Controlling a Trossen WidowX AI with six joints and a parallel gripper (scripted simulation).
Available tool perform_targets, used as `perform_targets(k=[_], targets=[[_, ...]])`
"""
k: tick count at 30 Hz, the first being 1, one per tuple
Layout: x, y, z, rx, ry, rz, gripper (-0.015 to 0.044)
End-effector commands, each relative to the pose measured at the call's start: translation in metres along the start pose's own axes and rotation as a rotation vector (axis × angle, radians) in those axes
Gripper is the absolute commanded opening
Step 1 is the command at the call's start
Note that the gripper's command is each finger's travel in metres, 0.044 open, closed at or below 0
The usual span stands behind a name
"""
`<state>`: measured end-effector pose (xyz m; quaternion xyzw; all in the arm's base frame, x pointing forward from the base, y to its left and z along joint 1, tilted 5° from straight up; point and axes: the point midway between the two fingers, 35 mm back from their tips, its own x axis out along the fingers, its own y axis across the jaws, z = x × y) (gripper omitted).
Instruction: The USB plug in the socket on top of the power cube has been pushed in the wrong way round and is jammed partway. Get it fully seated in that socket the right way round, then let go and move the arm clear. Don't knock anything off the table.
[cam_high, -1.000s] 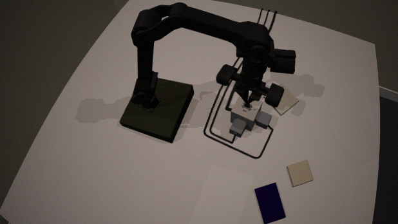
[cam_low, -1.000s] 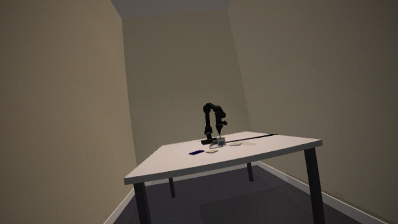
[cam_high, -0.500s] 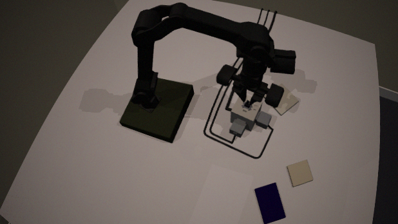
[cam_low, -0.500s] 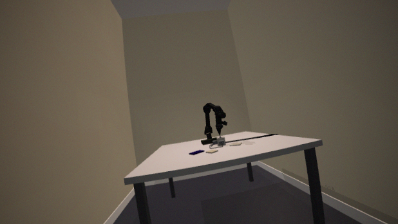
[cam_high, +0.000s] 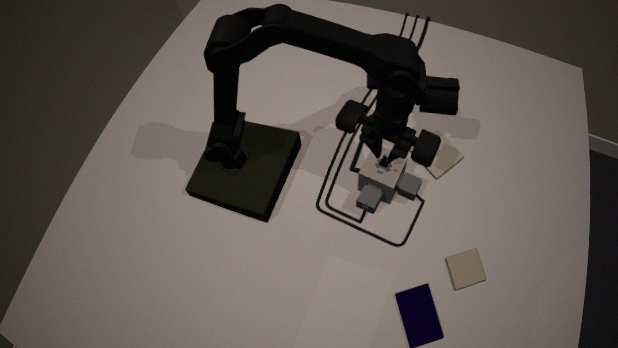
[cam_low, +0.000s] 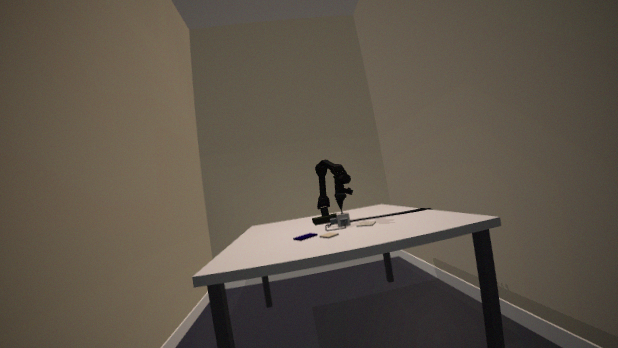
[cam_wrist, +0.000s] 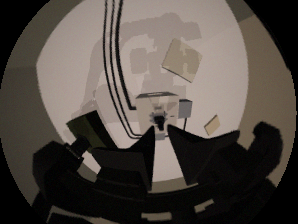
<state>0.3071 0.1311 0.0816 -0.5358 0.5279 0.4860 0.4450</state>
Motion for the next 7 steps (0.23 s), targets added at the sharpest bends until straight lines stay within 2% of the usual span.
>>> perform_targets(k=[1,7], targets=[[-0.005,-0.0008,-0.0001,0.0,-0.001,-0.003,0.0095],[-0.011,-0.0008,-0.0006,0.0,-0.001,-0.003,0.0095]])
